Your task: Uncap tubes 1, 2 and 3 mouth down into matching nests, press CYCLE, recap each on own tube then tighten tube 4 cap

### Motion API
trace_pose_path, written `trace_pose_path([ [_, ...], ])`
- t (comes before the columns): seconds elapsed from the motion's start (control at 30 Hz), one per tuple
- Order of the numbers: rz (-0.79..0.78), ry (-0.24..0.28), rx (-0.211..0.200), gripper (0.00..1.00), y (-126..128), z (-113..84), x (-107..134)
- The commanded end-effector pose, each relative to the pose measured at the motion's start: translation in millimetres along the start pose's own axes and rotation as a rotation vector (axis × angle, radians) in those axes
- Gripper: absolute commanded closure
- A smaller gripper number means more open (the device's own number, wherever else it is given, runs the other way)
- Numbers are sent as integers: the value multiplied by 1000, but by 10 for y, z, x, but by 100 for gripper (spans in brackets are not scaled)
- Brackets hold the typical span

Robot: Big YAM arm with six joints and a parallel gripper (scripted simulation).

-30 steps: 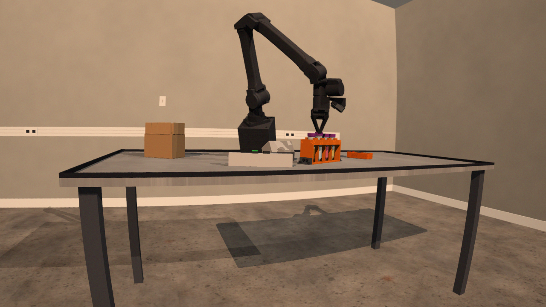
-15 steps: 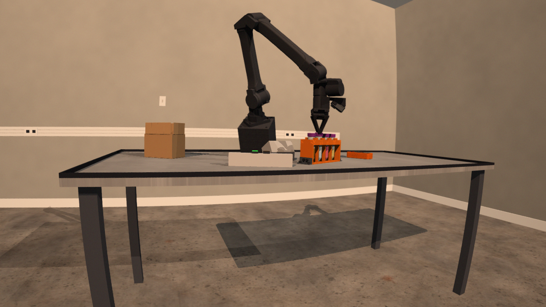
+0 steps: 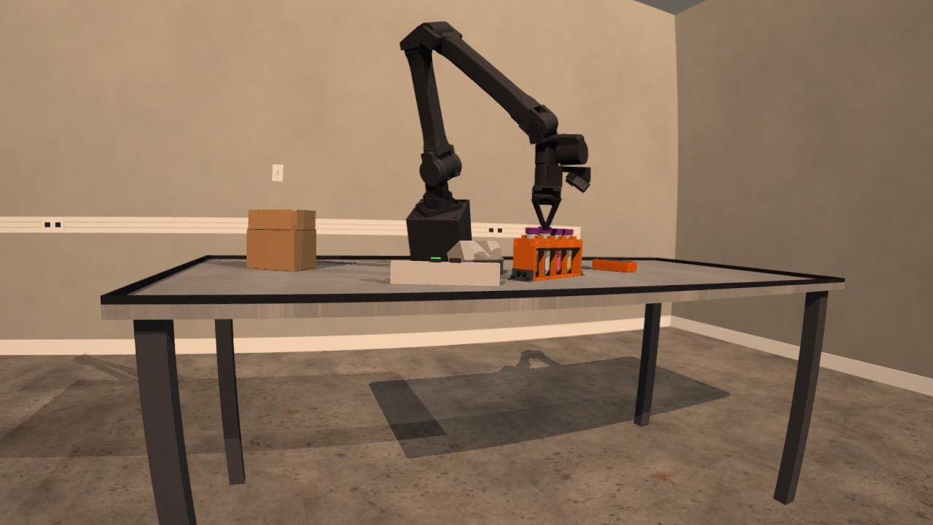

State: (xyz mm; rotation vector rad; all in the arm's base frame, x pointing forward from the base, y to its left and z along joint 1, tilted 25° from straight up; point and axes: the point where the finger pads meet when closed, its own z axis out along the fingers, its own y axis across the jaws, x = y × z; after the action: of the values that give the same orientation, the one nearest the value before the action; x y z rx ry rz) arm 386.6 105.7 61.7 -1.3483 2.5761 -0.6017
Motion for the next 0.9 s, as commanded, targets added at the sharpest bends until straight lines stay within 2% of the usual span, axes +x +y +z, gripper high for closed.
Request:
trace_pose_path([
  [0.0,152,3,0,51,-44,75,-4],
  [0.07,215,1,3,51,-60,76,-18],
  [0.37,213,6,-1,51,-33,134,9],
  [0.63,214,-5,4,51,-71,99,-47],
  [0.87,208,8,-2,51,-18,155,22],
])
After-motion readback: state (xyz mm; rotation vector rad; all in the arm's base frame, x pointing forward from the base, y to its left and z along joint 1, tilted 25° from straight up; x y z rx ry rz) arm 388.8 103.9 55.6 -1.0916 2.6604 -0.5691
